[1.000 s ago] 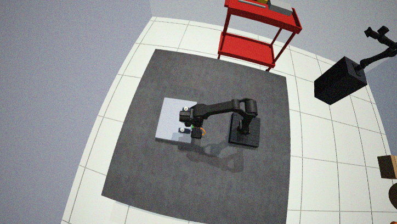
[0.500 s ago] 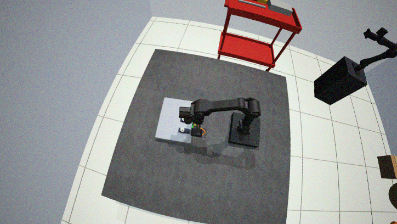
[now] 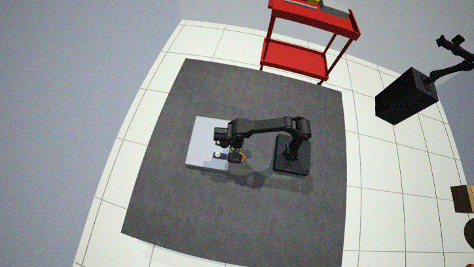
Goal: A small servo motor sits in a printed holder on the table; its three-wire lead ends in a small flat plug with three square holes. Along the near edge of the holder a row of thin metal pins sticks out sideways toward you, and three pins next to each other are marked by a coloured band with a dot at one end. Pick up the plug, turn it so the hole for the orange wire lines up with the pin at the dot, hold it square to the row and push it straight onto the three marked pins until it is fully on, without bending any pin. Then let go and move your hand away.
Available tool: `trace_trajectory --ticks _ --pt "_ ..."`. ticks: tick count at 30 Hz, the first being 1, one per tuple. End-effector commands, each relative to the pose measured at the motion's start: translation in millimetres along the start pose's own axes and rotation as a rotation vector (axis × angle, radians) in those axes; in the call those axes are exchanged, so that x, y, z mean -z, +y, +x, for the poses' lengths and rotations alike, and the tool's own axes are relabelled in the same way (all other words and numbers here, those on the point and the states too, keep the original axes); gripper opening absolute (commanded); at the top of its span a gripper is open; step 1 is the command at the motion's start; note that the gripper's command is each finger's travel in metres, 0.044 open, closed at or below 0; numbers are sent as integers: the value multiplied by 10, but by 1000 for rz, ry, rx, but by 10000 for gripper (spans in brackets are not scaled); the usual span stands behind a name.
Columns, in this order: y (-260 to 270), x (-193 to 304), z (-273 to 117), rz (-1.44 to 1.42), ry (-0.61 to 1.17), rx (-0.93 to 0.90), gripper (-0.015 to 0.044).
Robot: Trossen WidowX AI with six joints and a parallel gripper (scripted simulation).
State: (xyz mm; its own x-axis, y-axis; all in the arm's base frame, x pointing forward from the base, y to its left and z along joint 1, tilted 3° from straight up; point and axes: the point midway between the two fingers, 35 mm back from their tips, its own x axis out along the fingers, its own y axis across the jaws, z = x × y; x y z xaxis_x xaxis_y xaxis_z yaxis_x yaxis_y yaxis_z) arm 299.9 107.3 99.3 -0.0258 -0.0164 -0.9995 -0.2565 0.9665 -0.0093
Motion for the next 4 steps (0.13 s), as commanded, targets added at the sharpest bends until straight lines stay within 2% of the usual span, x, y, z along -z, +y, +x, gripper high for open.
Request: trace_trajectory --ticks 1,4 --pt "-5 1 -6 -2 -1 5 440" --pt "-5 1 -6 -2 -1 5 440"
